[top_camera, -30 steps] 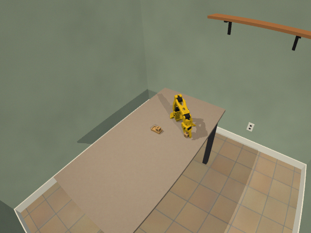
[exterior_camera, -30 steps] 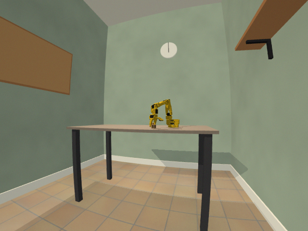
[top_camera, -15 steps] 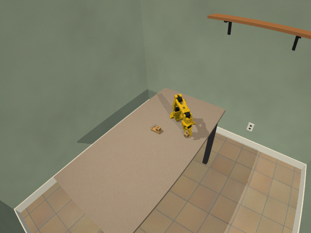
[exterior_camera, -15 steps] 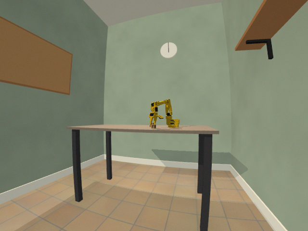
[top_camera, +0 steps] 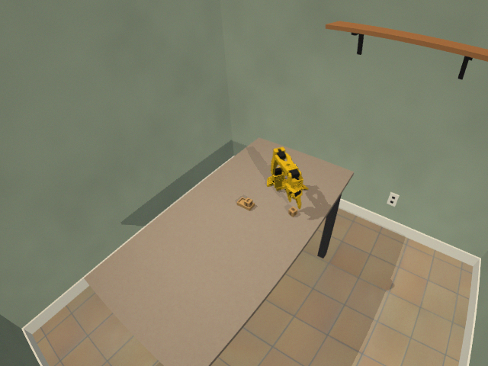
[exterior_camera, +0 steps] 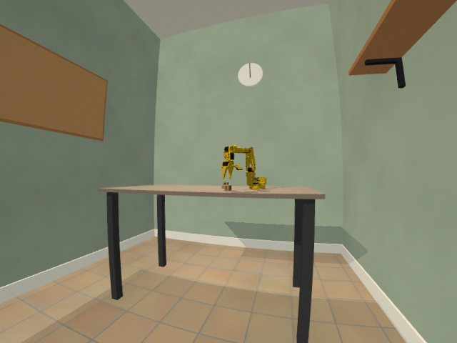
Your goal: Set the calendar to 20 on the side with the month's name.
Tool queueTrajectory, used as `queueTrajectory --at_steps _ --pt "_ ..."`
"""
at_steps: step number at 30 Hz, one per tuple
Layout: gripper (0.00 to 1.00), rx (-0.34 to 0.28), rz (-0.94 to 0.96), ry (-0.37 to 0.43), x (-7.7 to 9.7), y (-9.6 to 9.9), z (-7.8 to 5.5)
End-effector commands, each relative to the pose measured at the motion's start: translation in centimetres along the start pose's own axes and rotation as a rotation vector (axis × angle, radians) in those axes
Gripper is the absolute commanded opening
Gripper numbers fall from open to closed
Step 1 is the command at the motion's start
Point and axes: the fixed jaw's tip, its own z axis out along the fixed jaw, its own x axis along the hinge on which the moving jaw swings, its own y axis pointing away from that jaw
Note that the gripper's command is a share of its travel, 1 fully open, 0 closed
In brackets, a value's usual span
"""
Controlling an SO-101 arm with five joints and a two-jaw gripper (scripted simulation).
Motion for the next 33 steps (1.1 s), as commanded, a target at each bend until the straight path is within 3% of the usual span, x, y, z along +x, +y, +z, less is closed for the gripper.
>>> queueTrajectory --at_steps 1,23,28,33 --pt "0.36 0.067 -0.001 0.02 -0.1 -0.6 -1.4" --pt "0.36 0.076 -0.001 0.023 -0.1 -0.6 -1.5" --pt "0.36 0.144 -0.001 0.046 0.0 -0.8 -2.7" --pt "0.35 0.275 -0.001 0.088 0.0 -0.9 -5.1"
